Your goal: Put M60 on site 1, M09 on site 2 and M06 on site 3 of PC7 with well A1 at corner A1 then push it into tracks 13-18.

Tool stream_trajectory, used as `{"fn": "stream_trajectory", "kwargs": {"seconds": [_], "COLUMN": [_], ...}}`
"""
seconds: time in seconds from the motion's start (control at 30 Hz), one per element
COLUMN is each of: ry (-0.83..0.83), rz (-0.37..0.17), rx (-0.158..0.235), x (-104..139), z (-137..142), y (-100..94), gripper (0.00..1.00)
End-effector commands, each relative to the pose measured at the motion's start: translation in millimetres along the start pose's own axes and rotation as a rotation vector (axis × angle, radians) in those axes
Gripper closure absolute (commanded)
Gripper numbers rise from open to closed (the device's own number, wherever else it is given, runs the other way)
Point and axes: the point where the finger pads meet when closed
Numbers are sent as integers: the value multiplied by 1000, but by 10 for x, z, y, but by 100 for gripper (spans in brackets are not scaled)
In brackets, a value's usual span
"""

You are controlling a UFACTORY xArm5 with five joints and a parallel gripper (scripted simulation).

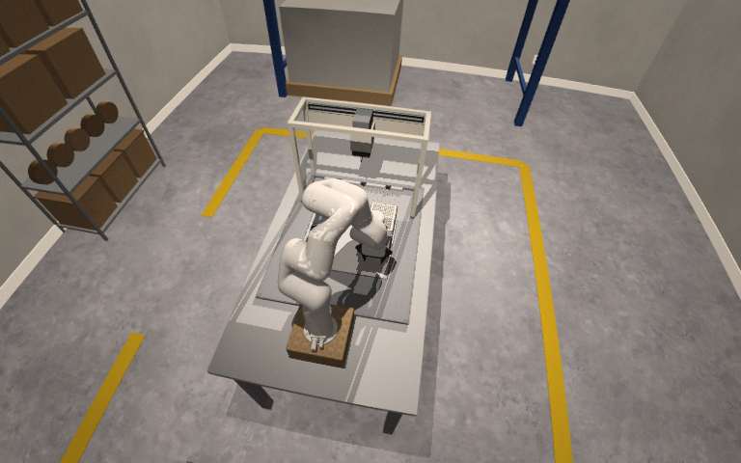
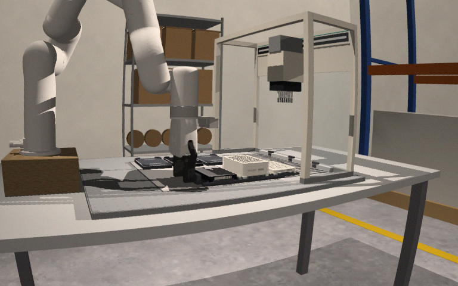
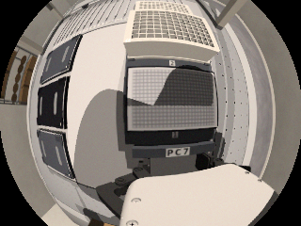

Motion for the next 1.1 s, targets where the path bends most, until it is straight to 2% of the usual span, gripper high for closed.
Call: {"fn": "stream_trajectory", "kwargs": {"seconds": [0.0, 1.07], "ry": [0, 0], "rz": [7, 8], "rx": [-14, -14], "x": [-66, -345], "z": [0, -25], "y": [-11, -14], "gripper": [19, 19]}}
Point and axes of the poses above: the point where the finger pads meet when closed, its own y axis out along the fingers, its own z axis across the jaws, x = y × z, and after that the axes turned 5 degrees about y, right-handed
